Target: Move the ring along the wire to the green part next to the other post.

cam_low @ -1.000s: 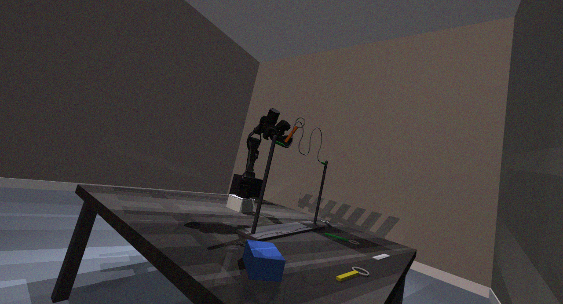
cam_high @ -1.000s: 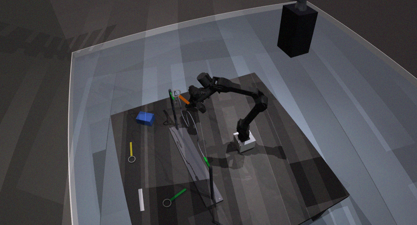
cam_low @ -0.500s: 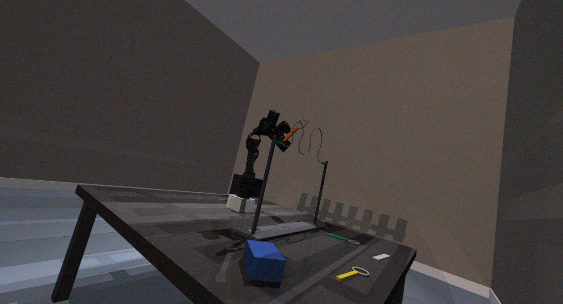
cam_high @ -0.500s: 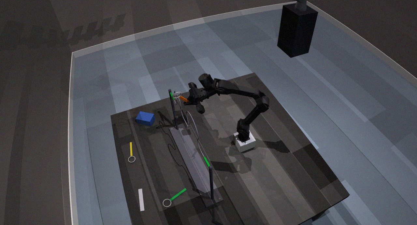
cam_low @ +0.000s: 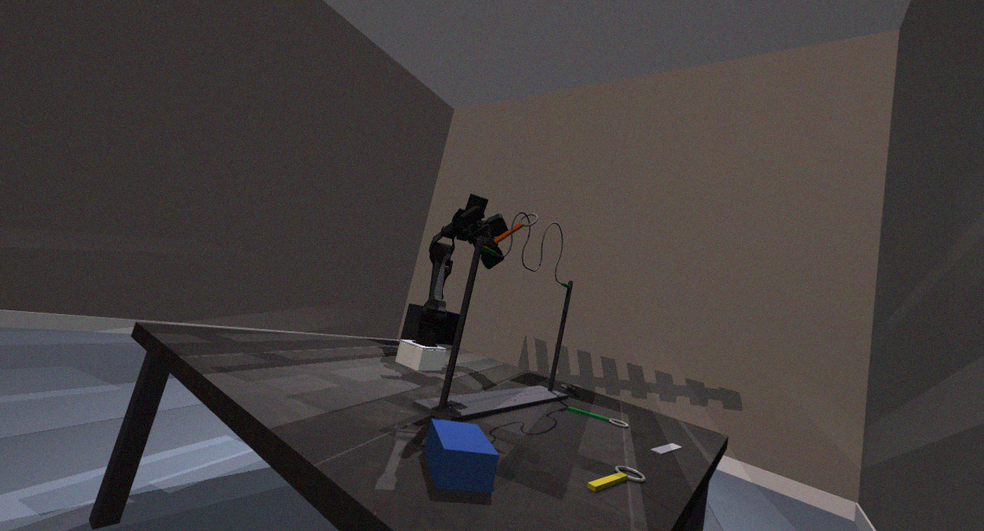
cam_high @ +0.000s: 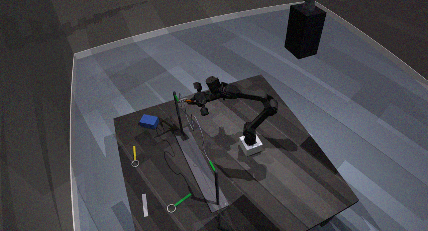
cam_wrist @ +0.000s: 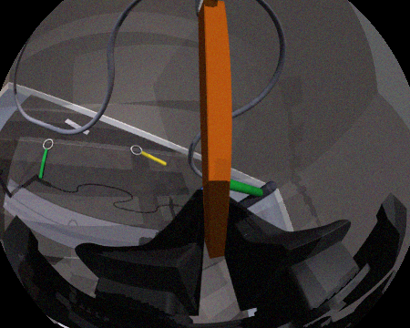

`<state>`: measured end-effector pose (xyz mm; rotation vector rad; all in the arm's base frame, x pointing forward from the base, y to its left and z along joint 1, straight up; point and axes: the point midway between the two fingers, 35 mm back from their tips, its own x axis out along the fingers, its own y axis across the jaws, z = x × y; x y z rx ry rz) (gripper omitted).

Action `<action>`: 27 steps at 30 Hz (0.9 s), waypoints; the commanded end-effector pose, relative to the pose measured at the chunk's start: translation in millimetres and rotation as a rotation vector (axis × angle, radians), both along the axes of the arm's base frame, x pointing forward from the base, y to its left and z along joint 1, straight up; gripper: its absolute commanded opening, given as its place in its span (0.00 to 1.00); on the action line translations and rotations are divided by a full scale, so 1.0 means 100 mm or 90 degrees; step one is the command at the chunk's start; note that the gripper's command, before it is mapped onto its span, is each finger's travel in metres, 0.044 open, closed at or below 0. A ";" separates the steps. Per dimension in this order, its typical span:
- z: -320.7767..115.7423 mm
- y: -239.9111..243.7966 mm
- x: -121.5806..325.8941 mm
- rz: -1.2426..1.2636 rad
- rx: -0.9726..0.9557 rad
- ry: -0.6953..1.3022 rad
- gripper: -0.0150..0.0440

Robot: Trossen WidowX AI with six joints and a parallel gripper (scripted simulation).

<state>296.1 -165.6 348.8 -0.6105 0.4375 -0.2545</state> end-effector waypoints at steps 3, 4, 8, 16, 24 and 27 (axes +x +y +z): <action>0.07 -0.06 -0.01 -0.003 -0.092 -0.006 0.00; 0.07 -0.07 -0.01 -0.003 -0.105 -0.006 0.00; 0.11 -0.10 -0.01 -0.004 -0.157 -0.007 0.00; 0.19 -0.16 -0.01 -0.006 -0.262 -0.010 0.00; 0.27 -0.21 -0.02 -0.008 -0.366 -0.012 0.00; 0.30 -0.23 -0.02 -0.008 -0.405 -0.013 0.00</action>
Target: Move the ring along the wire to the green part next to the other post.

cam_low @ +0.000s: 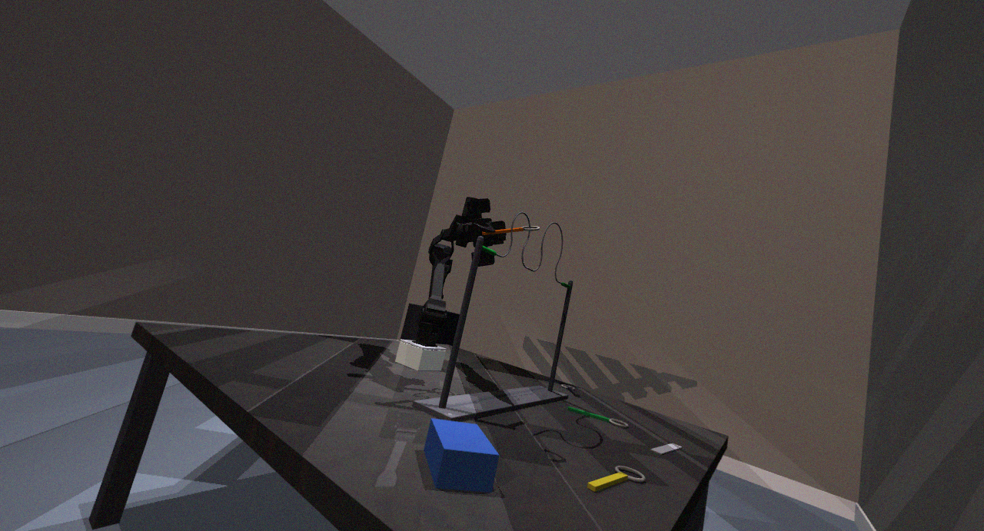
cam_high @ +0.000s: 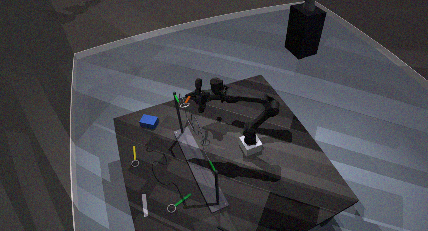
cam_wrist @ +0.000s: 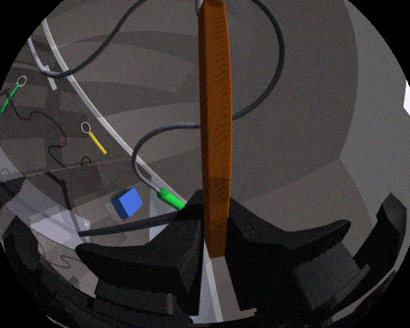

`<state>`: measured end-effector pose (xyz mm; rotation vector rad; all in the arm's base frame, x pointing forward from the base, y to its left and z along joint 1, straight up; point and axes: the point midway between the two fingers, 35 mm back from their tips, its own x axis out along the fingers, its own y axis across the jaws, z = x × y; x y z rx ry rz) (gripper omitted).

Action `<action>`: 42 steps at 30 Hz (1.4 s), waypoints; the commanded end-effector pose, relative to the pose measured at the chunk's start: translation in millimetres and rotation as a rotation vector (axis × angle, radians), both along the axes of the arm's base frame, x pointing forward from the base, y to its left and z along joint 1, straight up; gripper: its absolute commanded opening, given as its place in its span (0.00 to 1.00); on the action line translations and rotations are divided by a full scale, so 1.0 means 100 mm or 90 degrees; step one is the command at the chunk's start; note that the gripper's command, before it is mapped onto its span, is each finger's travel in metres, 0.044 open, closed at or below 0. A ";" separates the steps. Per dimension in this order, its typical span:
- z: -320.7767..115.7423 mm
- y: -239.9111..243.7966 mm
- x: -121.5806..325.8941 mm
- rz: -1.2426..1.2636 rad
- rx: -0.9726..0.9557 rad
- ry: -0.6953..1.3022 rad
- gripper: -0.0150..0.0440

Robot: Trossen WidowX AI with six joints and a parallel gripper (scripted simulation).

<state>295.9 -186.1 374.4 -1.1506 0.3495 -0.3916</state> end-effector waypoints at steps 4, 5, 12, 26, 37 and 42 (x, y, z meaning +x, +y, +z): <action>0.09 -0.04 -0.02 -0.006 -0.103 -0.004 0.00; 0.11 -0.04 -0.02 -0.006 -0.116 -0.004 0.00; 0.19 -0.06 -0.02 -0.008 -0.207 -0.007 0.00; 0.35 -0.05 -0.02 -0.012 -0.382 -0.011 0.00; 0.41 -0.04 -0.02 -0.015 -0.484 -0.013 0.00; 0.40 -0.05 -0.02 -0.015 -0.505 -0.014 0.00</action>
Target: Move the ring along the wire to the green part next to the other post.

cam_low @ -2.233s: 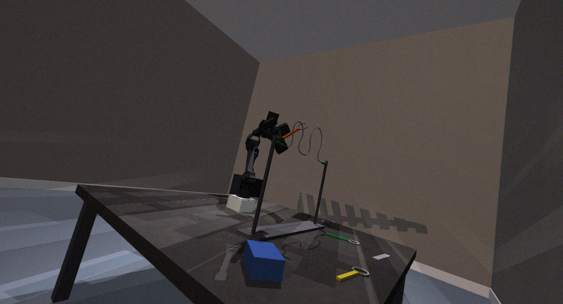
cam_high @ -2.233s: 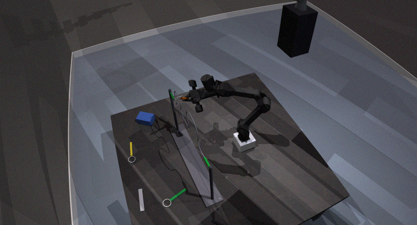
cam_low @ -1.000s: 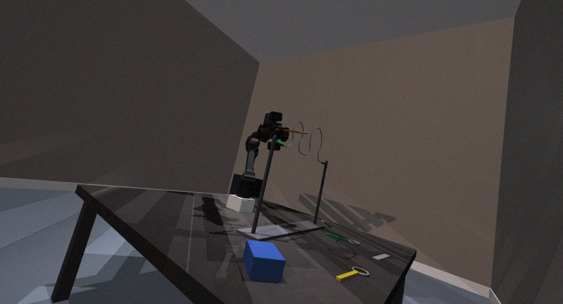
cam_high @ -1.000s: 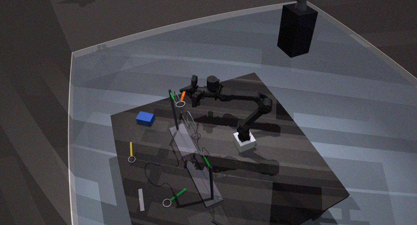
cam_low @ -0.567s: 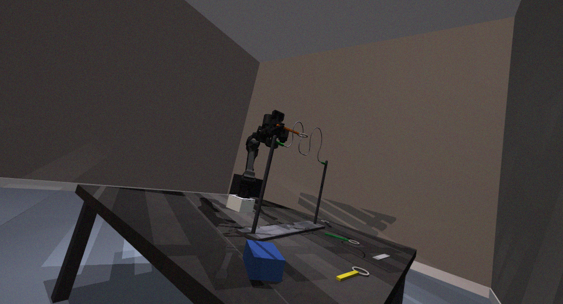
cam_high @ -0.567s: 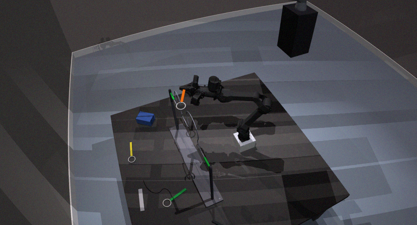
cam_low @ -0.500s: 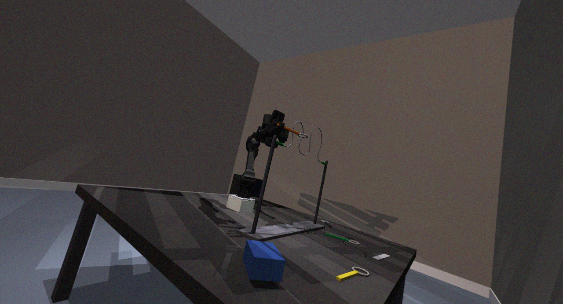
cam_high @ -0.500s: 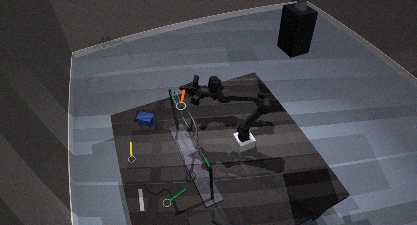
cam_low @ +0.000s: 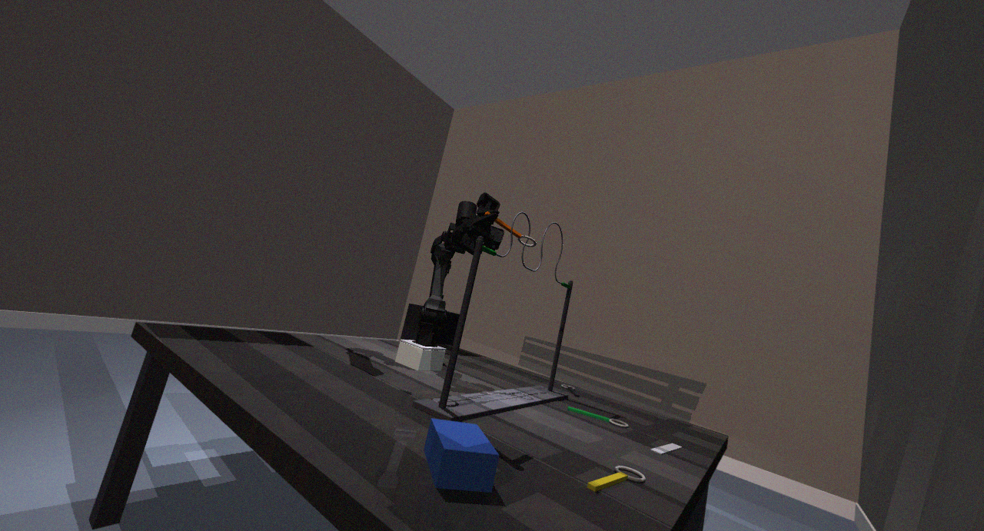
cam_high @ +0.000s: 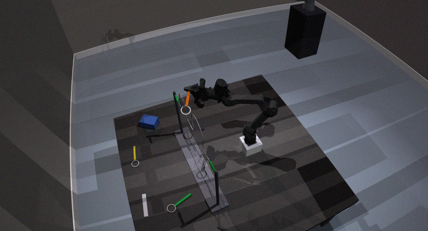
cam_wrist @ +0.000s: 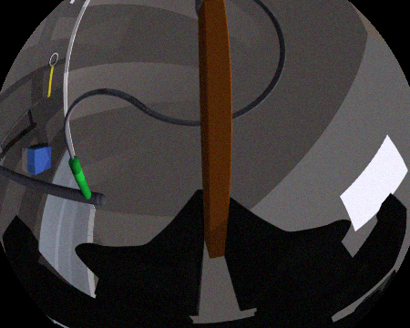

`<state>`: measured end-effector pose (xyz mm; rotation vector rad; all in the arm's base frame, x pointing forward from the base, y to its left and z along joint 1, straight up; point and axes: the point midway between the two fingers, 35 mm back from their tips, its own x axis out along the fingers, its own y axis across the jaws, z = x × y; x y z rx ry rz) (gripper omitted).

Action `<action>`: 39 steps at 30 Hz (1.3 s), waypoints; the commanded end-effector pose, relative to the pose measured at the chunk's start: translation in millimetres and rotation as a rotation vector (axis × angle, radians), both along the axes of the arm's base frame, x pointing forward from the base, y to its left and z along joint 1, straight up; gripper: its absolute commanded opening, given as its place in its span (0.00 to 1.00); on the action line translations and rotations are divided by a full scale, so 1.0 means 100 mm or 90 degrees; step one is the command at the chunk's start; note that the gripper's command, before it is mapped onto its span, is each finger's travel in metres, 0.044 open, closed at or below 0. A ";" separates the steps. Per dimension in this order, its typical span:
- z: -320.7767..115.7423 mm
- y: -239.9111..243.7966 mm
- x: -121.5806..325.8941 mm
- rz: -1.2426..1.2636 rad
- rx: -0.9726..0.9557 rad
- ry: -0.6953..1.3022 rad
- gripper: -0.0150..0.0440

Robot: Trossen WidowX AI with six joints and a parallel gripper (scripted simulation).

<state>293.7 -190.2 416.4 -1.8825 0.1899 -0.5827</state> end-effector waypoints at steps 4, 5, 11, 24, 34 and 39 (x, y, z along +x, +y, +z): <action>-0.05 -0.03 0.00 -0.002 -0.023 0.001 0.00; -0.06 -0.04 0.00 -0.002 -0.021 0.001 0.00; -0.16 -0.08 0.01 -0.002 0.008 0.002 0.00; -0.53 -0.17 0.02 0.001 0.158 0.005 0.00; -0.89 -0.16 0.02 0.004 0.311 0.009 0.00; -1.05 -0.12 0.03 0.005 0.380 0.010 0.00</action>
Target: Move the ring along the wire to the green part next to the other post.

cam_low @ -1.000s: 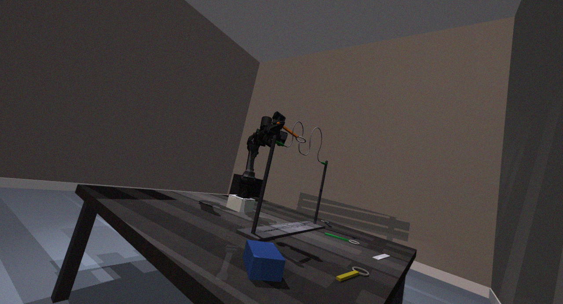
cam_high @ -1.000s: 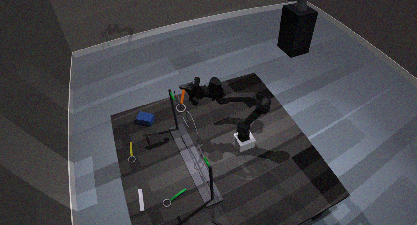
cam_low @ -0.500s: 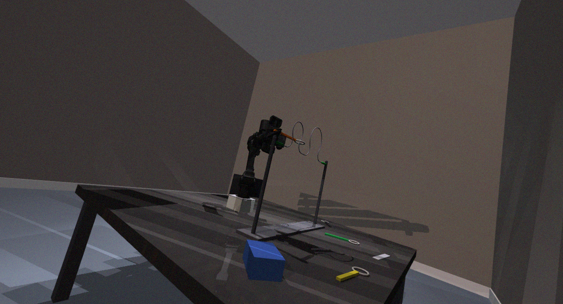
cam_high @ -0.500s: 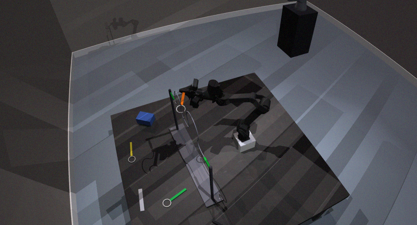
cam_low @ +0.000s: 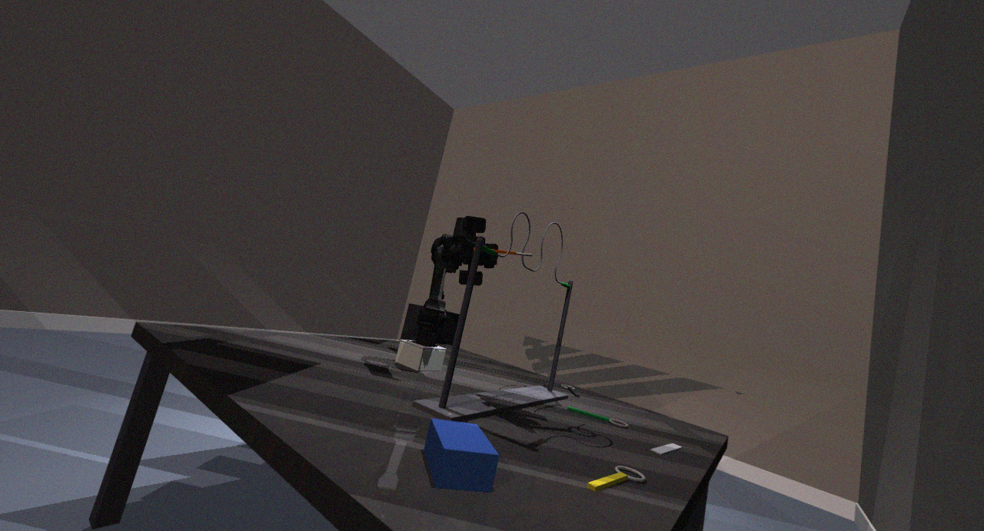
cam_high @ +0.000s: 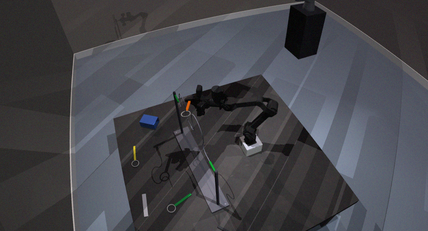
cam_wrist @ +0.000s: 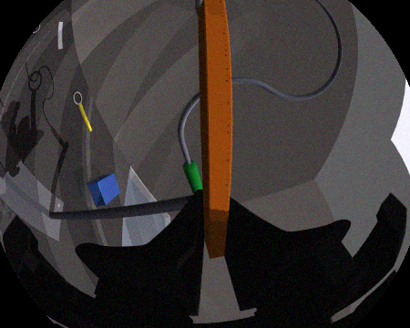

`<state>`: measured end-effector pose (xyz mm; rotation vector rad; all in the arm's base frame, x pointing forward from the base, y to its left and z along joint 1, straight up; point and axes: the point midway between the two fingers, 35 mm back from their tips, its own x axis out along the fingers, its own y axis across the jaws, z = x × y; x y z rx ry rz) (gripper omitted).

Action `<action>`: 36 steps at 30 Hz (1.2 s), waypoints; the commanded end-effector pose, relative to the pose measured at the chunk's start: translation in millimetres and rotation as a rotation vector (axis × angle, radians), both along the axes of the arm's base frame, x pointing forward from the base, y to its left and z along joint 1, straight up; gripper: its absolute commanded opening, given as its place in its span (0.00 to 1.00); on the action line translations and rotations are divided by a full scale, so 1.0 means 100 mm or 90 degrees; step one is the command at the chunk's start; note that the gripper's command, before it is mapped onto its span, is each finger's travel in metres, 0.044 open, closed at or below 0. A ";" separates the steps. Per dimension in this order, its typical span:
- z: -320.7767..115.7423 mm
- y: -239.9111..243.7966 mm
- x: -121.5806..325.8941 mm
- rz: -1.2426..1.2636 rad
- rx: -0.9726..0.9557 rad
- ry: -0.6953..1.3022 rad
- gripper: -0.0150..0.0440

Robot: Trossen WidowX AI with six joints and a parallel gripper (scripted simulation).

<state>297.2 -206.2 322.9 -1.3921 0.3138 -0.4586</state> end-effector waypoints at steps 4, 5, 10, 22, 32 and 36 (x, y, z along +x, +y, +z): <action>-0.25 0.08 -0.01 0.001 0.118 0.000 0.00; -0.29 0.10 -0.01 0.001 0.134 0.000 0.00; -0.46 0.18 0.00 0.003 0.214 0.002 0.00; -0.80 0.45 0.00 0.006 0.407 0.007 0.00; -1.02 0.75 0.00 0.009 0.563 0.010 0.00; -1.08 0.87 0.00 0.011 0.622 0.012 0.00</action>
